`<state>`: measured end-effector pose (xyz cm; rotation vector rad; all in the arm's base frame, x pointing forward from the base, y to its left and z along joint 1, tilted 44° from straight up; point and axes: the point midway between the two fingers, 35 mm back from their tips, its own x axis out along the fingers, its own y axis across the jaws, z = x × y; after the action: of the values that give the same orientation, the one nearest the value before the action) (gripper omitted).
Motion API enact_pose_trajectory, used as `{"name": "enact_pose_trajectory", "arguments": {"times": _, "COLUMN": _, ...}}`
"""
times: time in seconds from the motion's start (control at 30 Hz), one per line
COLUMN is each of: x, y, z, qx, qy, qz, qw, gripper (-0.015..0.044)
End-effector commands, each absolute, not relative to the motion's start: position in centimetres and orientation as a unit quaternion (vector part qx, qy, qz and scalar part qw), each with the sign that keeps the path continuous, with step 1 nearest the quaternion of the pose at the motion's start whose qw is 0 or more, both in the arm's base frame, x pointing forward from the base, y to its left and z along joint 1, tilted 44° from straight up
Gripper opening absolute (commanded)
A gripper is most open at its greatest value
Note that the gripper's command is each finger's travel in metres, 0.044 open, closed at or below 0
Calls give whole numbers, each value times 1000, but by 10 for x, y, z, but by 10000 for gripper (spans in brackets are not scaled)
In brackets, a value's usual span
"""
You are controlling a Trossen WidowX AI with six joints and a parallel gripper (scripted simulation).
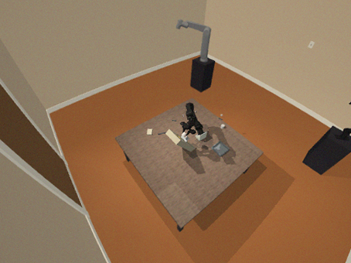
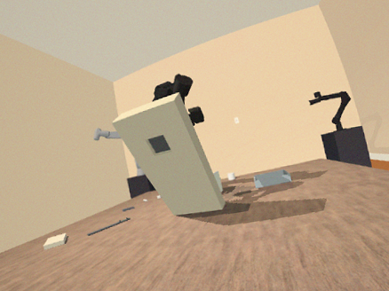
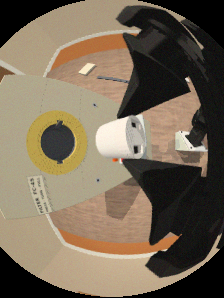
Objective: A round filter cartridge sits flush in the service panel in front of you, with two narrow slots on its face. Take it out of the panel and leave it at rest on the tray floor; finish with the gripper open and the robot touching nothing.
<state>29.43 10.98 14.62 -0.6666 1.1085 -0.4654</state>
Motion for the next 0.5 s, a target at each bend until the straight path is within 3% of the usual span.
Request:
{"name": "enact_pose_trajectory", "arguments": {"times": 0.0, "x": 288, "y": 127, "z": 163, "qx": -317, "qy": 509, "qz": -200, "qw": 775, "gripper": 0}}
{"name": "enact_pose_trajectory", "arguments": {"times": 0.47, "x": 279, "y": 164, "z": 166, "qx": -320, "qy": 509, "qz": -196, "qw": 775, "gripper": 0}}
